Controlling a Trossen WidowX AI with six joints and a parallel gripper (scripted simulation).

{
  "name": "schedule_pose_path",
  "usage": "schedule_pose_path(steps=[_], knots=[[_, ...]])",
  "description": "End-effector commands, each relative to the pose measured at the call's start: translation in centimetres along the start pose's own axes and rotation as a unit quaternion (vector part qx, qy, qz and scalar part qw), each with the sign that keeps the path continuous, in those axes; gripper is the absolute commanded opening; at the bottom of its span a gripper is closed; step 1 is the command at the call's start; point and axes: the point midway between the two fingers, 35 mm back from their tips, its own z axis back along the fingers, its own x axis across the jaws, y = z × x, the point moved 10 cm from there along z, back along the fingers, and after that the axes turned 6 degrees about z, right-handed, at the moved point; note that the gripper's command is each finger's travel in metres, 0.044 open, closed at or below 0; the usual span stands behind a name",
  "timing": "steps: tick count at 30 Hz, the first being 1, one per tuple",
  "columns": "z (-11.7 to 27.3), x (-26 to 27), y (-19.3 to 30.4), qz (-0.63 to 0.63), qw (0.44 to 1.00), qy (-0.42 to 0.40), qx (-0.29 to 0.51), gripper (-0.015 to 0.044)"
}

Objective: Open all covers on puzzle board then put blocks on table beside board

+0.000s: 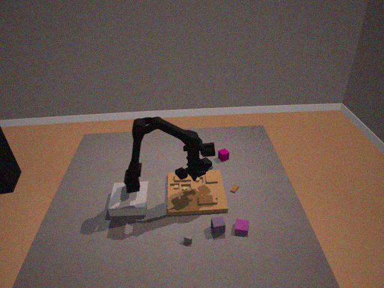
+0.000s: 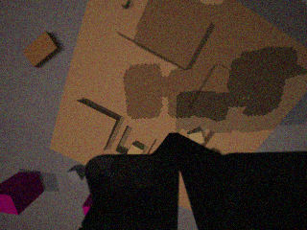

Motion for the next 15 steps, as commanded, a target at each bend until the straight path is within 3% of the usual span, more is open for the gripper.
schedule_pose_path(steps=[1, 15], knots=[[0.1, -0.2, -1.7, 0.07, 0.998, 0.001, 0.0, 0.0], [0.7, -3.0, -9.1, 0.374, 0.927, 0.003, -0.003, 0.0]])
